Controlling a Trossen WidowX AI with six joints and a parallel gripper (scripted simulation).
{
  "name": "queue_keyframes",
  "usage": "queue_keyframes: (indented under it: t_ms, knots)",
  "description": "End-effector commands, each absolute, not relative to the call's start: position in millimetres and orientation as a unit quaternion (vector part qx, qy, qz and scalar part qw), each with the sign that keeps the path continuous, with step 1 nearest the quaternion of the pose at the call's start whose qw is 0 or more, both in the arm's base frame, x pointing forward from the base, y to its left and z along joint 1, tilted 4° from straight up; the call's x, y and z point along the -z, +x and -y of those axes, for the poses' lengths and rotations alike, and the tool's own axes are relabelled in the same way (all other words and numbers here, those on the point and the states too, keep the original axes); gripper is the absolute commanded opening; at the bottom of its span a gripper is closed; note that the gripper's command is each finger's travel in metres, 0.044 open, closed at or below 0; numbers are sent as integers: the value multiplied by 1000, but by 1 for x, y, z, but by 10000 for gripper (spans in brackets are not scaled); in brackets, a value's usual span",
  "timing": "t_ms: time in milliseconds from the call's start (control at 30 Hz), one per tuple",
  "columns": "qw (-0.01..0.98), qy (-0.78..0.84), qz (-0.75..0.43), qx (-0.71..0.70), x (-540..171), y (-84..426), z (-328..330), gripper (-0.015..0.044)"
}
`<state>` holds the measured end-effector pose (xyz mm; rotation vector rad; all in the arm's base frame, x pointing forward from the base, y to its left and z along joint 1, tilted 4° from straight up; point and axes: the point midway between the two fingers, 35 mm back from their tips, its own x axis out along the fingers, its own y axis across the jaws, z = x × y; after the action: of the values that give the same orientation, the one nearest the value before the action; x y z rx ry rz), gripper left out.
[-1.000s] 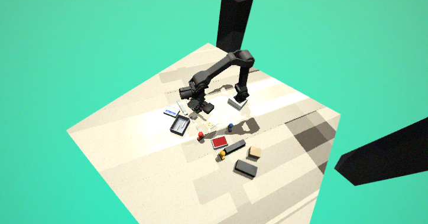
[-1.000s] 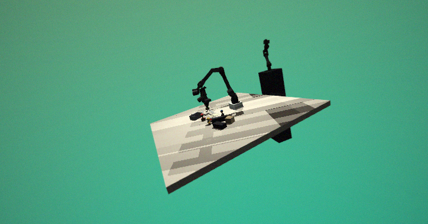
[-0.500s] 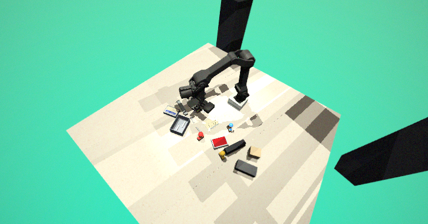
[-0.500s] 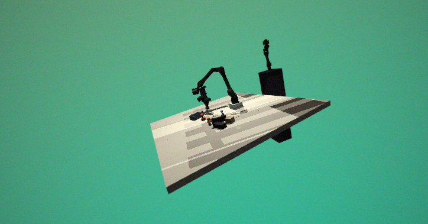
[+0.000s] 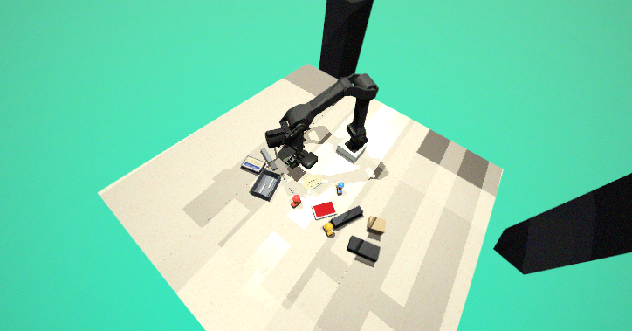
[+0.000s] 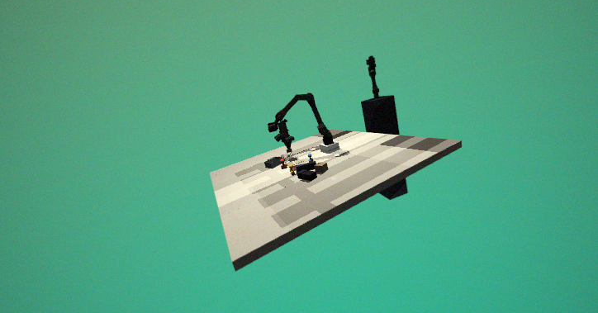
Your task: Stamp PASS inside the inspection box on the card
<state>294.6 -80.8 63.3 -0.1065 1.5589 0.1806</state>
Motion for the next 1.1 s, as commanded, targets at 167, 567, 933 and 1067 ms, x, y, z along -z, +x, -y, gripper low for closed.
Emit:
queue_keyframes:
  t_ms: [167,567,933,1067]
  knots:
    - [708,-51,-699,-83,-69,311,34,0]
    - [709,-49,-699,-85,-73,320,-32,0]
    - [709,-47,-698,-87,-78,315,-95,0]
    - [708,-46,-699,-88,-79,311,-118,0]
